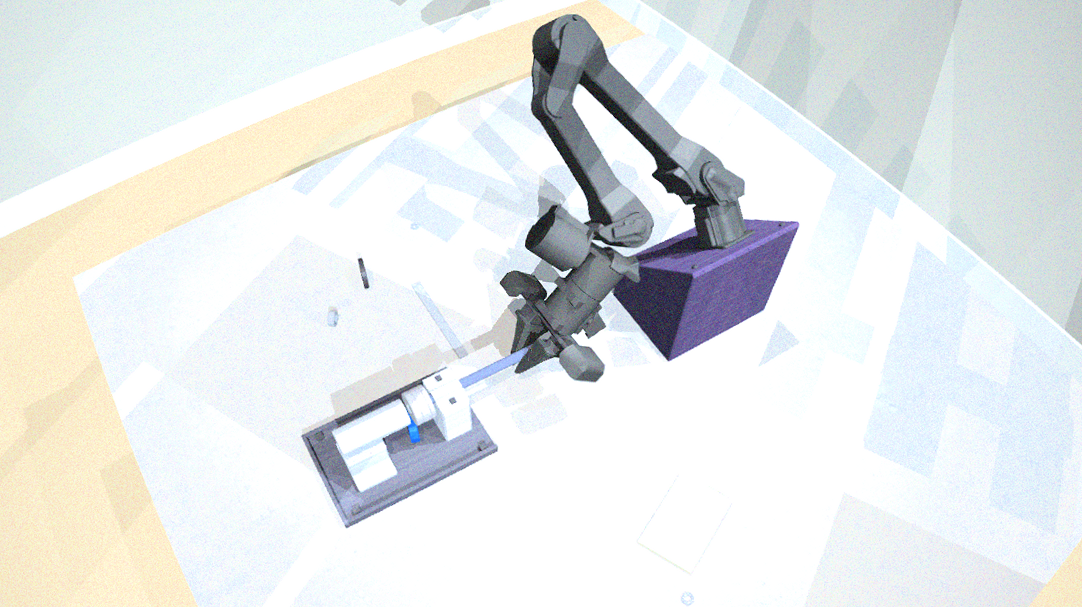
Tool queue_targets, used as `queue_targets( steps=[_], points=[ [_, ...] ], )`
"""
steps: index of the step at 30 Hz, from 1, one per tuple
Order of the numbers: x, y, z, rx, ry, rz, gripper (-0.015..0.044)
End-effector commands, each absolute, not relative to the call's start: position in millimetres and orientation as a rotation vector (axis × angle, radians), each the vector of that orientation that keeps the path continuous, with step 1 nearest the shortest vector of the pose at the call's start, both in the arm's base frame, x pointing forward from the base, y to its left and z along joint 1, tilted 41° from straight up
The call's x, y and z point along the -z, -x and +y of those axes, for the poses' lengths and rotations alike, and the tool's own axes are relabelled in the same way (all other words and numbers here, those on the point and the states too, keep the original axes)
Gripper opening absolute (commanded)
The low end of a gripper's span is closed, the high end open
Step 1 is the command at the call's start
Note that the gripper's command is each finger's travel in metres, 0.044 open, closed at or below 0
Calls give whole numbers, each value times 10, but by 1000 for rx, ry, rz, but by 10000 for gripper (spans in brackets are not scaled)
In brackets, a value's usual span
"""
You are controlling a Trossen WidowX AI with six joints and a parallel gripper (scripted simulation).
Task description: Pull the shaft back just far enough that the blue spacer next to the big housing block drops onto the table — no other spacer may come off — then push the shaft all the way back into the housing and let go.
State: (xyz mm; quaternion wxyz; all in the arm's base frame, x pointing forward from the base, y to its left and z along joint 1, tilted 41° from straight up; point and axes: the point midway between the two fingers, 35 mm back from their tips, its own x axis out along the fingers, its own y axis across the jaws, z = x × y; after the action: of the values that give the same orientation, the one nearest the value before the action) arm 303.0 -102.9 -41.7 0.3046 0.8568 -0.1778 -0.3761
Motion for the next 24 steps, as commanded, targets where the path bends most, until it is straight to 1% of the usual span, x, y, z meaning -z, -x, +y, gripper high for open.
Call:
queue_targets(
  steps=[1, 24],
  points=[
    [395, -3088, -1030, 981, -2276, -472, 0],
    [392, -3169, -1039, 980, -2276, -472, 0]
  ],
)
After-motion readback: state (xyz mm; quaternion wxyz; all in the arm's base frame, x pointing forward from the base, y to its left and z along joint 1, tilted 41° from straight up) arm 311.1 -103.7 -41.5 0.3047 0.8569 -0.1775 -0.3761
